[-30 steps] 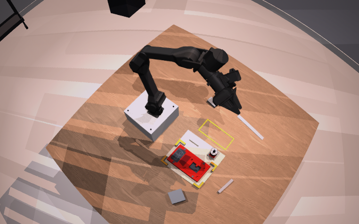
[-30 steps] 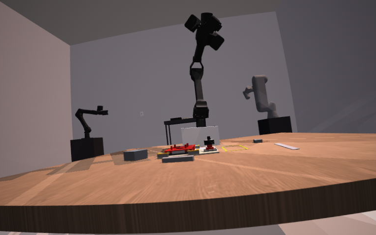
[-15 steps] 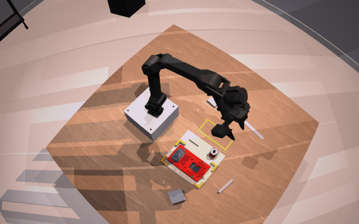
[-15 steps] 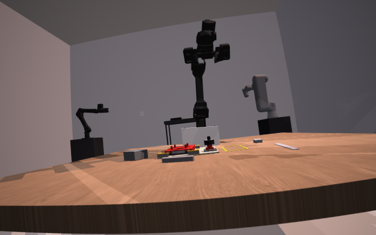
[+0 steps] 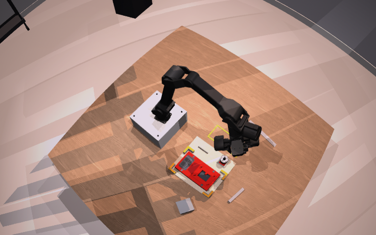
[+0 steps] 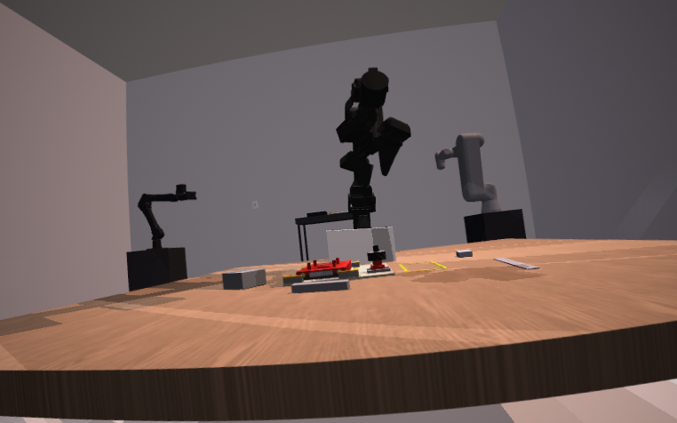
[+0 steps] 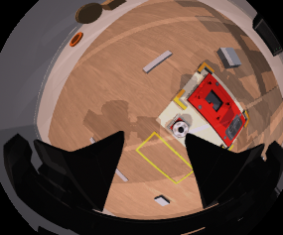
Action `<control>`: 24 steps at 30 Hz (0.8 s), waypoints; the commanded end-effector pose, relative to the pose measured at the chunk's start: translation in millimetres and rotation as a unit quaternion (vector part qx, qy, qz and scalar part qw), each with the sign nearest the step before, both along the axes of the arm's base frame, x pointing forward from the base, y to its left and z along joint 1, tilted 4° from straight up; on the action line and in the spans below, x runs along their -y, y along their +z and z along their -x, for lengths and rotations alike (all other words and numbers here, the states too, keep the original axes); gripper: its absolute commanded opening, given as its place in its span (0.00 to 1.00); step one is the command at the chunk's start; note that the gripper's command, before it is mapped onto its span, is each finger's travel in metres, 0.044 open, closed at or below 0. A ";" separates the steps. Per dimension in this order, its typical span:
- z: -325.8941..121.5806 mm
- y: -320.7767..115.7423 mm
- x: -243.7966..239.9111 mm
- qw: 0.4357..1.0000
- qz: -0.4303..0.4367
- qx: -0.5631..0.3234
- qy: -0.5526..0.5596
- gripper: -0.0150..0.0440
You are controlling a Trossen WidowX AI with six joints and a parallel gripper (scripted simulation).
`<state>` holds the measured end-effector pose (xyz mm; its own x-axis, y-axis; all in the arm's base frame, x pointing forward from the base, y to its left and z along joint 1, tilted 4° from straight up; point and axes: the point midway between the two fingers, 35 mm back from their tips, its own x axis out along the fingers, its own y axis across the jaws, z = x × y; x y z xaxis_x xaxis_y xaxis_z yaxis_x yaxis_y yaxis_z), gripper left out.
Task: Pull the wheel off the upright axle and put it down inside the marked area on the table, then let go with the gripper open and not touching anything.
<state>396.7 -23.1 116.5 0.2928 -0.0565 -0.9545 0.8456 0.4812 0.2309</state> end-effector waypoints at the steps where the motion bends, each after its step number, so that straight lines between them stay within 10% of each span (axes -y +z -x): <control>1: 10.4 -28.8 0.1 0.993 -0.044 -0.046 -0.102 0.76; 9: 36.8 -81.2 -1.9 0.934 -0.101 -0.142 -0.312 0.76; 24: 34.1 -93.8 3.8 0.932 -0.101 -0.144 -0.317 0.76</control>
<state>362.5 -27.1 30.7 -0.0047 0.0557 -0.9984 0.9864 -0.1639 -0.0138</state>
